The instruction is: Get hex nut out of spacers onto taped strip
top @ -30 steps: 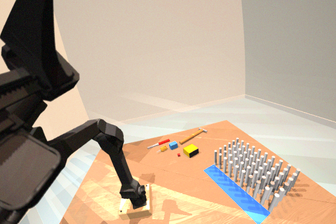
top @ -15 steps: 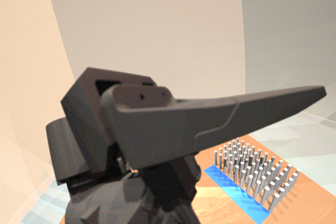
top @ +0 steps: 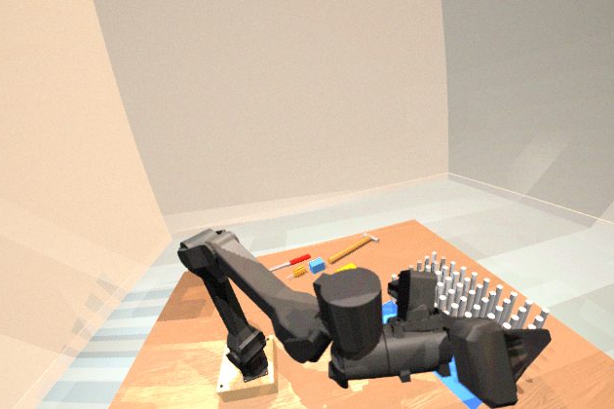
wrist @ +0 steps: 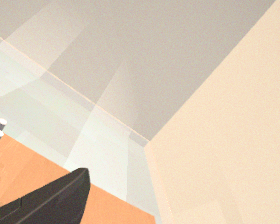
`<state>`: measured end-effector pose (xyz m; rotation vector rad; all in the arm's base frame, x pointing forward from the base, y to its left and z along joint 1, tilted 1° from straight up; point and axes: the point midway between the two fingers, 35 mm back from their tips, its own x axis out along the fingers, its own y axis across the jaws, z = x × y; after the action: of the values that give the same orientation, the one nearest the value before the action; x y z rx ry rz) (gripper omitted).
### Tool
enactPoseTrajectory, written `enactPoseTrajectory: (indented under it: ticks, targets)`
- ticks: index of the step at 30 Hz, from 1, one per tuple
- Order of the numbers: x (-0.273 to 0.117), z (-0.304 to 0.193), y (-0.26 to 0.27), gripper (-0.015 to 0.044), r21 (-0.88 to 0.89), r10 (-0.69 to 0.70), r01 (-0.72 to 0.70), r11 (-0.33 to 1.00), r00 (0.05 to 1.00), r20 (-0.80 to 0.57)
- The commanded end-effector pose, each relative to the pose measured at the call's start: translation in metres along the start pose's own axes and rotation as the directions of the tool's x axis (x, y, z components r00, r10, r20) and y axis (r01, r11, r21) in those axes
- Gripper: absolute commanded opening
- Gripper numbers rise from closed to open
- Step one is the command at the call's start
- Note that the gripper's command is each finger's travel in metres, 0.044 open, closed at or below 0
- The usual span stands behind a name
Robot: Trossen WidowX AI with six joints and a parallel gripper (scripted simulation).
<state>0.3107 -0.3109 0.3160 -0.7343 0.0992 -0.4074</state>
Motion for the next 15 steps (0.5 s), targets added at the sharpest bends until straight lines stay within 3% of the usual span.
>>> enactPoseTrajectory:
  ticks: [1,9,12,15]
  targets:
    - [0.011,-0.006,0.074,0.044,0.277,0.135,-0.117,0.954,0.99,-0.047]
    - [-0.006,-0.011,0.214,0.044,0.674,0.408,-0.22,0.705,0.903,-0.132]
    - [-0.024,-0.013,0.263,0.044,0.774,0.503,-0.203,0.6,0.848,-0.167]
    - [-0.031,-0.014,0.277,0.044,0.8,0.531,-0.192,0.569,0.828,-0.179]
